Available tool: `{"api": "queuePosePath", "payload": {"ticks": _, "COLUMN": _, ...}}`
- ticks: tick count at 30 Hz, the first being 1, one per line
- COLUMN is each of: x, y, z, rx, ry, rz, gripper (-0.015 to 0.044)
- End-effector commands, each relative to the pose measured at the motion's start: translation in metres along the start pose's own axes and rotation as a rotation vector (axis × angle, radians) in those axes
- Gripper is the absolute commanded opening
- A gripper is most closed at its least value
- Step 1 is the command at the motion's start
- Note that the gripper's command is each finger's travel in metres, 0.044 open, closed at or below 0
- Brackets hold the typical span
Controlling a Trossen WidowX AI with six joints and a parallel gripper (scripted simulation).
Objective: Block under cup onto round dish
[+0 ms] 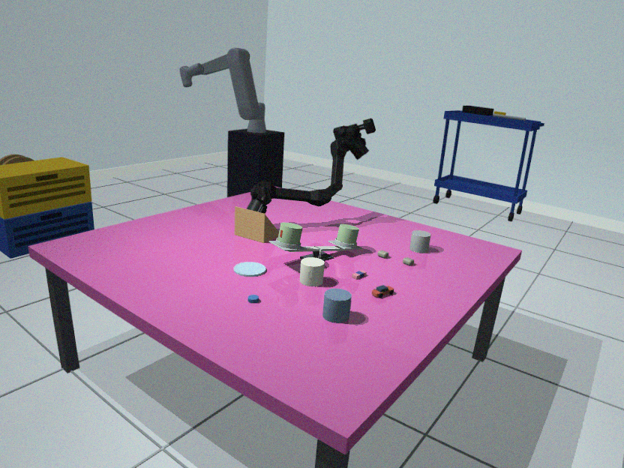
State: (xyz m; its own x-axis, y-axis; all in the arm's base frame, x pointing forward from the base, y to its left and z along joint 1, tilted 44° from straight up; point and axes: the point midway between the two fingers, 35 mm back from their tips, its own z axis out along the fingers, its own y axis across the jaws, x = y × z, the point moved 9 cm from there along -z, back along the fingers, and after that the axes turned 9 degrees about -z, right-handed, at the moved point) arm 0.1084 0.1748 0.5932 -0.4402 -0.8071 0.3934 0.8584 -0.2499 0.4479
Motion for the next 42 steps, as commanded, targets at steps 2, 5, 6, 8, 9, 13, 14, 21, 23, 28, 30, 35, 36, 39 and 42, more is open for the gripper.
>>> {"api": "queuePosePath", "payload": {"ticks": 2, "x": 0.005, "y": -0.002, "z": 0.001, "rx": -0.001, "ry": 0.020, "rz": -0.009, "gripper": 0.0440}}
{"api": "queuePosePath", "payload": {"ticks": 5, "x": 0.026, "y": -0.010, "z": 0.002, "rx": -0.008, "ry": 0.105, "rz": -0.045, "gripper": 0.0440}}
{"api": "queuePosePath", "payload": {"ticks": 6, "x": 0.034, "y": -0.013, "z": 0.002, "rx": -0.012, "ry": 0.136, "rz": -0.057, "gripper": 0.0440}}
{"api": "queuePosePath", "payload": {"ticks": 8, "x": 0.049, "y": -0.019, "z": 0.001, "rx": -0.020, "ry": 0.197, "rz": -0.079, "gripper": 0.0440}}
{"api": "queuePosePath", "payload": {"ticks": 9, "x": 0.056, "y": -0.021, "z": 0.001, "rx": -0.024, "ry": 0.228, "rz": -0.090, "gripper": 0.0440}}
{"api": "queuePosePath", "payload": {"ticks": 13, "x": 0.086, "y": -0.032, "z": -0.003, "rx": -0.047, "ry": 0.351, "rz": -0.128, "gripper": 0.0440}}
{"api": "queuePosePath", "payload": {"ticks": 14, "x": 0.093, "y": -0.034, "z": -0.005, "rx": -0.053, "ry": 0.383, "rz": -0.137, "gripper": 0.0440}}
{"api": "queuePosePath", "payload": {"ticks": 21, "x": 0.140, "y": -0.048, "z": -0.022, "rx": -0.110, "ry": 0.596, "rz": -0.186, "gripper": 0.0440}}
{"api": "queuePosePath", "payload": {"ticks": 23, "x": 0.148, "y": -0.052, "z": -0.028, "rx": -0.127, "ry": 0.649, "rz": -0.196, "gripper": 0.0440}}
{"api": "queuePosePath", "payload": {"ticks": 28, "x": 0.176, "y": -0.059, "z": -0.045, "rx": -0.181, "ry": 0.794, "rz": -0.215, "gripper": 0.0440}}
{"api": "queuePosePath", "payload": {"ticks": 30, "x": 0.188, "y": -0.061, "z": -0.053, "rx": -0.205, "ry": 0.853, "rz": -0.220, "gripper": 0.0440}}
{"api": "queuePosePath", "payload": {"ticks": 35, "x": 0.210, "y": -0.065, "z": -0.071, "rx": -0.262, "ry": 0.970, "rz": -0.218, "gripper": 0.0440}}
{"api": "queuePosePath", "payload": {"ticks": 36, "x": 0.214, "y": -0.066, "z": -0.075, "rx": -0.273, "ry": 0.992, "rz": -0.217, "gripper": 0.0440}}
{"api": "queuePosePath", "payload": {"ticks": 39, "x": 0.226, "y": -0.067, "z": -0.087, "rx": -0.311, "ry": 1.059, "rz": -0.213, "gripper": 0.0440}}
{"api": "queuePosePath", "payload": {"ticks": 42, "x": 0.238, "y": -0.068, "z": -0.102, "rx": -0.354, "ry": 1.138, "rz": -0.207, "gripper": 0.0440}}
